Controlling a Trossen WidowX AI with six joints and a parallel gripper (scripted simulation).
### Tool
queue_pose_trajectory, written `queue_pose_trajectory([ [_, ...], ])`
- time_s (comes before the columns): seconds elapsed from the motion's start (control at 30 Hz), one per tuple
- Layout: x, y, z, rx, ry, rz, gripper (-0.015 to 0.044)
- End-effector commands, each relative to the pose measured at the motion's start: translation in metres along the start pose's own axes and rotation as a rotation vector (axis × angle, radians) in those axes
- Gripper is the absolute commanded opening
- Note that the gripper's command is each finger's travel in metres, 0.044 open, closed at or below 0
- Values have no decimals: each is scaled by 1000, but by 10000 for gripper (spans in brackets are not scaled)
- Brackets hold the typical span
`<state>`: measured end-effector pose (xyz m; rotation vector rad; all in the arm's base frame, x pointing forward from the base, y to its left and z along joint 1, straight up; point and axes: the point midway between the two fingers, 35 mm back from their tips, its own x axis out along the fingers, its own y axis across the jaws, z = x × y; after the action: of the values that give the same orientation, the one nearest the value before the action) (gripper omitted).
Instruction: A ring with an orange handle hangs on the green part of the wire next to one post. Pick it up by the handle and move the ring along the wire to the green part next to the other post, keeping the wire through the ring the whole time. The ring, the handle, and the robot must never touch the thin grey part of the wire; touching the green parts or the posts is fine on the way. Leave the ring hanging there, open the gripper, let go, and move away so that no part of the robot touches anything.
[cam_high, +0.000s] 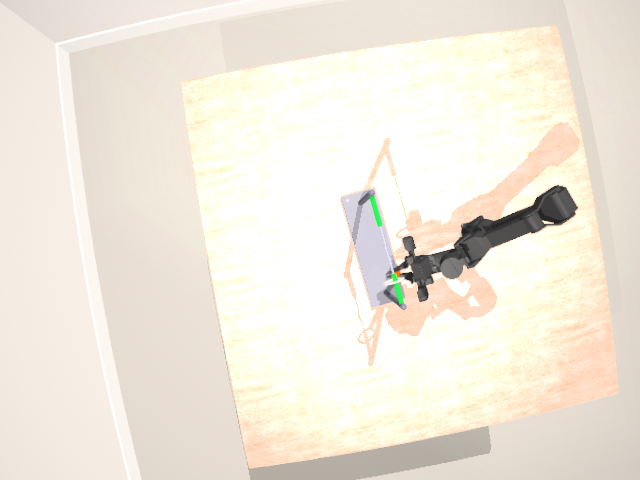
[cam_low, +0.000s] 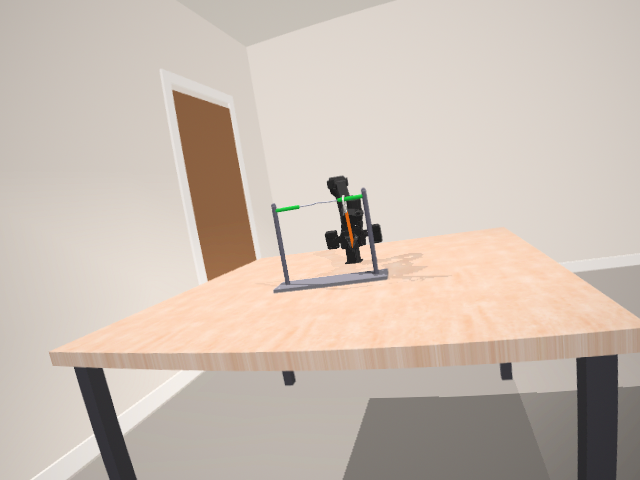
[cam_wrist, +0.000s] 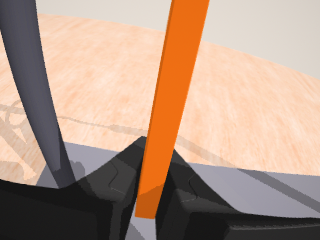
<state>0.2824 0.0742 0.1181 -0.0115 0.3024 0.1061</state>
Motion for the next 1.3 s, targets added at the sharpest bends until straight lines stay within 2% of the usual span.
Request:
queue_pose_trajectory([
  [0.0, 0, -1, -2, 1, 3, -3, -150],
  [0.8, 0, -1, -2, 1, 3, -3, -150],
  [1.17, 0, 0, 0, 0, 0, 0, 139],
  [1.2, -1, 0, 0, 0, 0, 0, 160],
  [1.27, -3, 0, 0, 0, 1, 0, 160],
])
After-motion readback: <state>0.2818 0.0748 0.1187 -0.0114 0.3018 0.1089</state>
